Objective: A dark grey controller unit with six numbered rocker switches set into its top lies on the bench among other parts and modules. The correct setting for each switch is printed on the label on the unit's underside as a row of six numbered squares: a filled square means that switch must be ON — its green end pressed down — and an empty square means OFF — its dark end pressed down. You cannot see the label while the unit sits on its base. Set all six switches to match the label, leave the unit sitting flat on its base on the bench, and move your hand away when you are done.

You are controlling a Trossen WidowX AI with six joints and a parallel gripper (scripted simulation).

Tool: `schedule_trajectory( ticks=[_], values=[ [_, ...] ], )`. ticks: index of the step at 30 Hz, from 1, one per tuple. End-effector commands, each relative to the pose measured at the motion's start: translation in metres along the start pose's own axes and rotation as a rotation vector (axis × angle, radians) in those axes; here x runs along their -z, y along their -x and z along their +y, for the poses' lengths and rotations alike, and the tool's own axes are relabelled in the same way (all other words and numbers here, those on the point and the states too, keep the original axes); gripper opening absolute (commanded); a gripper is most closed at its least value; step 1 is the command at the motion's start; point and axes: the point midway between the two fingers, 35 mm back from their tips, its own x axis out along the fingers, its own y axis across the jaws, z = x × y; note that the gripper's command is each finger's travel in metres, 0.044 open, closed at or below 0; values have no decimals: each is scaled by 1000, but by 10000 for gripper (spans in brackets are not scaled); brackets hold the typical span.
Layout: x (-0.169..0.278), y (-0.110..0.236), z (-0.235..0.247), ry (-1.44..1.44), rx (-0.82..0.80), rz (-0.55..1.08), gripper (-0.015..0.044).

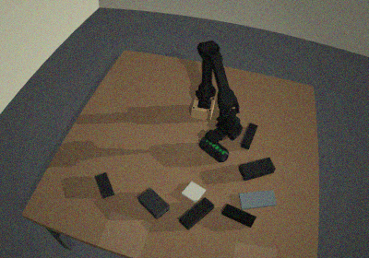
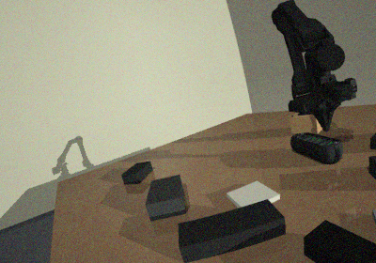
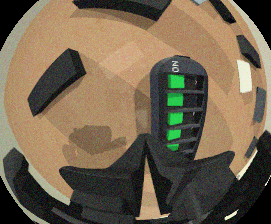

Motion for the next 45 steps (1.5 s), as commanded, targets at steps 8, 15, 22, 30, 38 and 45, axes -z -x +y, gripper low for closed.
schedule_trajectory(
  ticks=[8, 15, 22, 30, 38, 45],
  values=[
    [-1, 42, 0, 0, 0, -1, 131],
    [0, 50, 0, 0, 0, -1, 263],
    [0, 50, 0, 0, 0, -1, 79],
    [0, 50, 0, 0, 0, -1, 0],
    [0, 49, 0, 5, -2, 1, 79],
    [0, 49, 0, 5, -2, 1, 263]
  ],
)
